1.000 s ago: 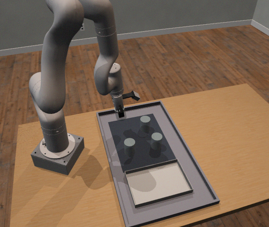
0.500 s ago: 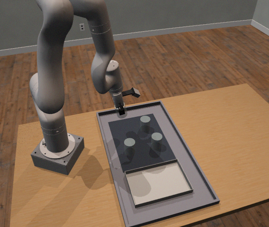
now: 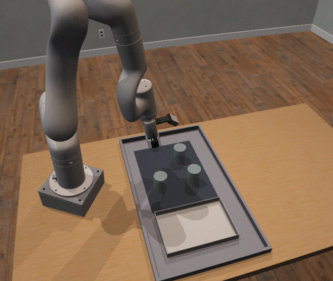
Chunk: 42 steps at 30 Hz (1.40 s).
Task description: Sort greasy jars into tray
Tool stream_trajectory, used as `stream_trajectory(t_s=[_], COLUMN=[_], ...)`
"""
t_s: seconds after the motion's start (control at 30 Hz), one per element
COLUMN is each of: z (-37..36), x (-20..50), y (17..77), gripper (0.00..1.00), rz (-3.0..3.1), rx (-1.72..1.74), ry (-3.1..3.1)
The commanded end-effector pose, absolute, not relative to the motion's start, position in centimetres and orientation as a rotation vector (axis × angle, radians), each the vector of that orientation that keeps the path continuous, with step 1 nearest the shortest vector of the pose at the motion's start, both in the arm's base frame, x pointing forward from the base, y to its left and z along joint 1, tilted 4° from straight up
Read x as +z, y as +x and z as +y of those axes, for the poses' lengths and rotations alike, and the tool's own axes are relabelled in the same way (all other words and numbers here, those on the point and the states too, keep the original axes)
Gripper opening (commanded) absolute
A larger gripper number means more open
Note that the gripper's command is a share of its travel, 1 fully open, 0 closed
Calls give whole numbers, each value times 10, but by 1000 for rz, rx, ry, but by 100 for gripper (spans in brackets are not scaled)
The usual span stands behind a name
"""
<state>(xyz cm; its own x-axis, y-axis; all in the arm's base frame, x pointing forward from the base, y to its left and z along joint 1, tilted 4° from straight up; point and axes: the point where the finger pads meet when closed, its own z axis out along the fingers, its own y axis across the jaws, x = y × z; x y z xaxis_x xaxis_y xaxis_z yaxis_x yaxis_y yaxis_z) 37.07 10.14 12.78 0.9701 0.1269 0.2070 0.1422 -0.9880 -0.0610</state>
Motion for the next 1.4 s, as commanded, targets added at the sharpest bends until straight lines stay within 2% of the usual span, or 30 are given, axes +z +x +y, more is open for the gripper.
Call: stream_trajectory(t_s=[0.0,1.37], z=[89,-27], x=[130,136], y=[376,418], gripper=[0,0], rz=[-204,-204], rx=[-107,-107], ry=[-3170,-3170])
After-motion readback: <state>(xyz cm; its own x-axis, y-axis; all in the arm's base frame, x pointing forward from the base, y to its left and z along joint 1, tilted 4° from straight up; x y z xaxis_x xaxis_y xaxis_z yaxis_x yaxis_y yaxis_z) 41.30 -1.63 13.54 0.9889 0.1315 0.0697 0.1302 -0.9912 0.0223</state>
